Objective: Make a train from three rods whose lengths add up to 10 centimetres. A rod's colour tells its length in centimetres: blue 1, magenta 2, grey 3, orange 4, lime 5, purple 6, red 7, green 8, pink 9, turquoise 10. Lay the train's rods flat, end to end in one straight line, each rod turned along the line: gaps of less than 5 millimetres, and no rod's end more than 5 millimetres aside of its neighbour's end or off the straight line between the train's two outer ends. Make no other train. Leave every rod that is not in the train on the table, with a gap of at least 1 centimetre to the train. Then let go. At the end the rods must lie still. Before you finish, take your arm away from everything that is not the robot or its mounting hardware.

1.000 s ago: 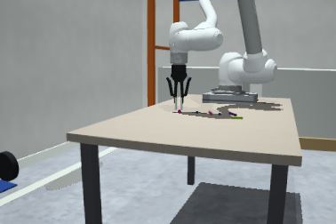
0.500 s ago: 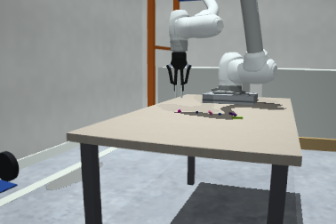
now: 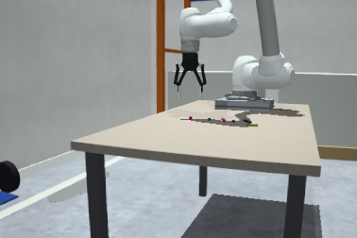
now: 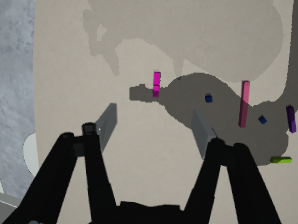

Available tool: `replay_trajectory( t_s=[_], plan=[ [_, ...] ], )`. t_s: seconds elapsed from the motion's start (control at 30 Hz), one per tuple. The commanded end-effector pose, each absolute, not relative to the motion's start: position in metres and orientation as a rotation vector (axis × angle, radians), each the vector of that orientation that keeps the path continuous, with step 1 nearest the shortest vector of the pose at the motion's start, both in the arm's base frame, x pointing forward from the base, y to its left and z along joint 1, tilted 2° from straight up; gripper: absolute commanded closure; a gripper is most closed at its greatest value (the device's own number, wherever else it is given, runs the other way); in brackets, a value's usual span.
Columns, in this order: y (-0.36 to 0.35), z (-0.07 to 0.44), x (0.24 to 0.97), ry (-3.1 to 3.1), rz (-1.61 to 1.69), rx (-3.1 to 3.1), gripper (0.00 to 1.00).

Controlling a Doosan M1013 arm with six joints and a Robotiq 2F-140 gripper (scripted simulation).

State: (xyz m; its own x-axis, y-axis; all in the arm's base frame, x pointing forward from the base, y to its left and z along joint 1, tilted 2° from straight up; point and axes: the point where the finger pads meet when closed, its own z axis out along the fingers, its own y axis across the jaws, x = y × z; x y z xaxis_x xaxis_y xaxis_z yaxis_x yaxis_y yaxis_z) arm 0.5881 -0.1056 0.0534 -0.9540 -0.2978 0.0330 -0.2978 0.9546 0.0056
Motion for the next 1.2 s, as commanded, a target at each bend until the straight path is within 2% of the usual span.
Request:
replay_trajectory(
  t_s=[0.0,0.47,0.57,0.93,1.0,1.03,1.17],
  plan=[
    [-0.106,0.054,0.588,-3.073,-0.001,0.468,0.00],
    [-0.101,0.053,0.588,-3.071,-0.001,0.481,0.00],
    [-0.056,0.050,0.589,-3.050,-0.004,0.603,0.00],
    [0.051,0.042,0.575,-2.977,-0.009,0.897,0.00],
    [0.051,0.042,0.575,-2.977,-0.009,0.897,0.00],
    [0.078,0.040,0.568,-2.953,-0.010,0.974,0.00],
    [0.112,0.037,0.558,-2.919,-0.012,1.072,0.00]
  ],
)
